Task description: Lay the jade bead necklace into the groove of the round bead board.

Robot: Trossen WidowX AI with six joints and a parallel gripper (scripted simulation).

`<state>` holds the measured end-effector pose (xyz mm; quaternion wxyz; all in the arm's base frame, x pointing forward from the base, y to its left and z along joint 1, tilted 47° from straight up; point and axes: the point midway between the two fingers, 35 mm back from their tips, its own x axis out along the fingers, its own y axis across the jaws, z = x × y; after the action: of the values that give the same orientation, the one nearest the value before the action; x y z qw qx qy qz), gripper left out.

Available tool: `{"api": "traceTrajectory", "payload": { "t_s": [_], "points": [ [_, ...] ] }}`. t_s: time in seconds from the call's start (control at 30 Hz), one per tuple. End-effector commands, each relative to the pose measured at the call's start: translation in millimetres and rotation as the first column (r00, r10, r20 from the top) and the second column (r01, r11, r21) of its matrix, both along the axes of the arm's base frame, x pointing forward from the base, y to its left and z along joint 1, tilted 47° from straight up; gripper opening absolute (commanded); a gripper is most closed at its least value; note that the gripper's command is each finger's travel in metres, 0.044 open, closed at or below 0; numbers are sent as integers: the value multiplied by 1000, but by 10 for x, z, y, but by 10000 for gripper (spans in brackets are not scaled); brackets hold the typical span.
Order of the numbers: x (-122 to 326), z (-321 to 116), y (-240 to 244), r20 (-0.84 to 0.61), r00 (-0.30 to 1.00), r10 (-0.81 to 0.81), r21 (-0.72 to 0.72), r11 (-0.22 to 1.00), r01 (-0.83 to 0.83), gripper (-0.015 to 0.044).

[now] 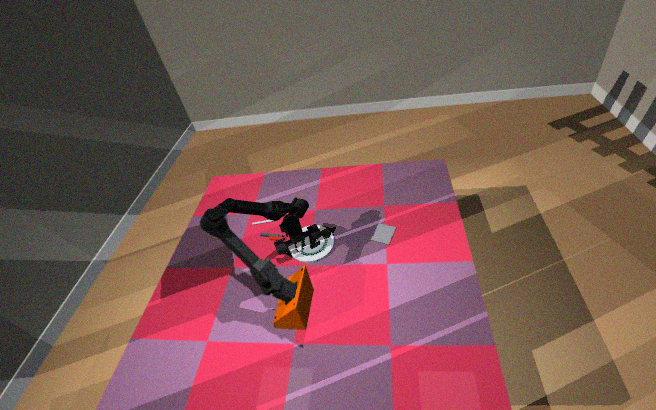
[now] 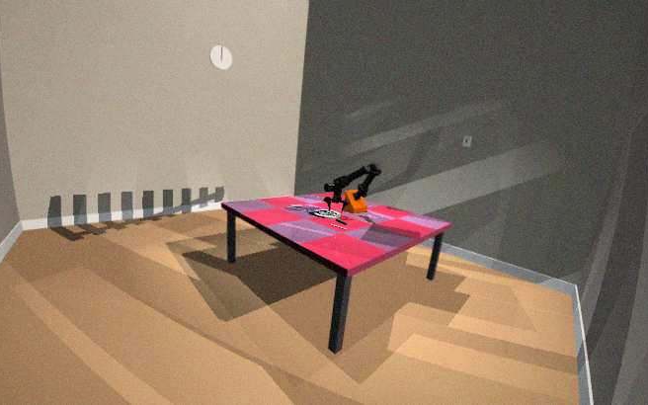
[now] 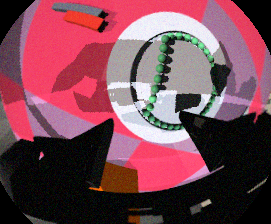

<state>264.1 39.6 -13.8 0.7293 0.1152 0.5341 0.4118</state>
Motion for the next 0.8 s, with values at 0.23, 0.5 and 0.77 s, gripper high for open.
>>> {"api": "traceTrajectory", "payload": {
  "t_s": [0.23, 0.5, 0.77],
  "points": [
    [620, 275, -120, -290, 918, -271, -1, 959, 283, 177],
    [912, 438, -168, -436, 808, -395, -38, 906, 423, 120],
    [927, 325, -45, -437, 808, -395, -37, 906, 423, 120]
  ]
}}
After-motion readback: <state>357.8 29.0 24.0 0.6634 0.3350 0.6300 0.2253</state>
